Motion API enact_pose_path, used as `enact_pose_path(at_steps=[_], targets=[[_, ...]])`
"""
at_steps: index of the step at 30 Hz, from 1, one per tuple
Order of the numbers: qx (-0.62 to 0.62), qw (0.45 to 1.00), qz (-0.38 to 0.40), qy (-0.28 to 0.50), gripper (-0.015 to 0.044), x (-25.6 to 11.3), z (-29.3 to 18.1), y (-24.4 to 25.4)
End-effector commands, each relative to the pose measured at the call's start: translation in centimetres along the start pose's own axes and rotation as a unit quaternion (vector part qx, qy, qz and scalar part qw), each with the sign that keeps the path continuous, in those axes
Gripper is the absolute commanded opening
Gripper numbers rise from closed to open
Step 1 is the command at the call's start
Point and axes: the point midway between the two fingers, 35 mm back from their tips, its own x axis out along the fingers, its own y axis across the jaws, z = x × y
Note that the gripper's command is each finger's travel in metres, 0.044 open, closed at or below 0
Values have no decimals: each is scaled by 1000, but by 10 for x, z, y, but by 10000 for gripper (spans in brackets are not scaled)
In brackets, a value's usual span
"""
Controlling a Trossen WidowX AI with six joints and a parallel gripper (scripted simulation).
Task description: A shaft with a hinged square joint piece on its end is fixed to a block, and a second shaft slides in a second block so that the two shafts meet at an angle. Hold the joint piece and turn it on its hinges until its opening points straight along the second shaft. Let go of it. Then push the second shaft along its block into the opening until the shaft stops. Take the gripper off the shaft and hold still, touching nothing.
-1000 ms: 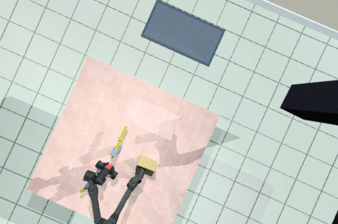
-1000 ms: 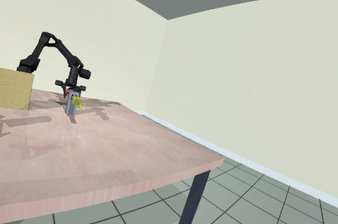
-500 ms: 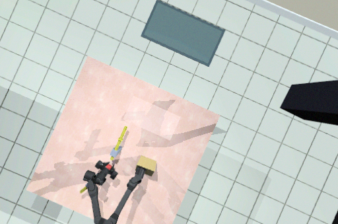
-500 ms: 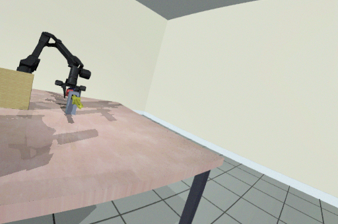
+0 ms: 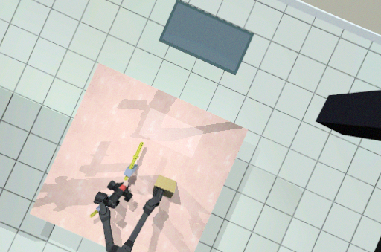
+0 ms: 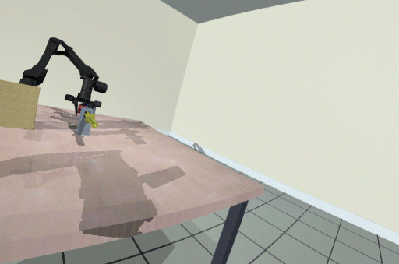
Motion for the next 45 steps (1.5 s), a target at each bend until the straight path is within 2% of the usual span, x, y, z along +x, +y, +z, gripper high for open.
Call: enact_pose_path(at_steps=[1, 2, 7, 10, 21, 35, 45], targets=[[0, 1000, 0, 0, 0, 0, 0, 0], [0, 1000, 0, 0, 0, 0, 0, 0], [0, 1000, 0, 0, 131, 0, 0, 0], [0, 1000, 0, 0, 147, 0, 0, 0], [0, 1000, 0, 0, 436, 0, 0, 0], [0, 1000, 1, -2, 440, 0, 0, 0], [-7, 991, 12, -130, 440, -11, -6, 2]])
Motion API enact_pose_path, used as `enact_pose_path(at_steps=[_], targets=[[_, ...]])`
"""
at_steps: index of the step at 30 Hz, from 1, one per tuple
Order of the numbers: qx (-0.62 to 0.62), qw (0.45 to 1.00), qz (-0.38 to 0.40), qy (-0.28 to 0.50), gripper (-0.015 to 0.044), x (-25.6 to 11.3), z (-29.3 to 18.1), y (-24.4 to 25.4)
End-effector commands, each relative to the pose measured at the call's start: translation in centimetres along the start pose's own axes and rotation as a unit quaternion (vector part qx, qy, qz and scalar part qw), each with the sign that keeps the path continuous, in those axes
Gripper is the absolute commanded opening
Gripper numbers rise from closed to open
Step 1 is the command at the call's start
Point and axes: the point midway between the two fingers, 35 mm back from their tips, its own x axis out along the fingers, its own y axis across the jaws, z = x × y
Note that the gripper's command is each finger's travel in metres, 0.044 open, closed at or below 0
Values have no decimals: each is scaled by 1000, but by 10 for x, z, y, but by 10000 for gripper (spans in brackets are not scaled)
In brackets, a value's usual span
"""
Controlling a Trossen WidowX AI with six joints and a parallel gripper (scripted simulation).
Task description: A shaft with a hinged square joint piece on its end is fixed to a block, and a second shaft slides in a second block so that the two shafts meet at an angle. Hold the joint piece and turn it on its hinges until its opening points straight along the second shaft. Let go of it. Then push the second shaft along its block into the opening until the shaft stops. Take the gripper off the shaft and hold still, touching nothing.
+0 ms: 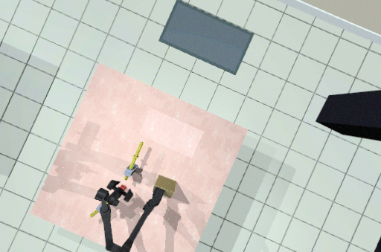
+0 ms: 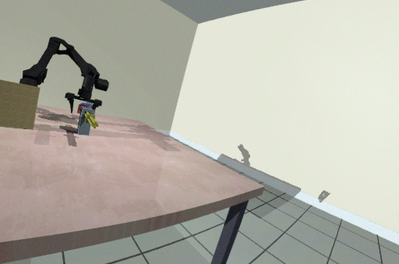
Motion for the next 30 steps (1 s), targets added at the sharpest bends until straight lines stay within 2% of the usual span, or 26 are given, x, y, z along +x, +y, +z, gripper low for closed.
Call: enact_pose_path(at_steps=[1, 8, 19, 30], targets=[[0, 998, 3, -57, 440, -4, -4, 2], [-10, 990, -14, -141, 440, -16, -4, 1], [-1, 991, -15, -135, 440, -19, -3, -1], [174, 979, -12, -102, 440, -52, -6, -11]])
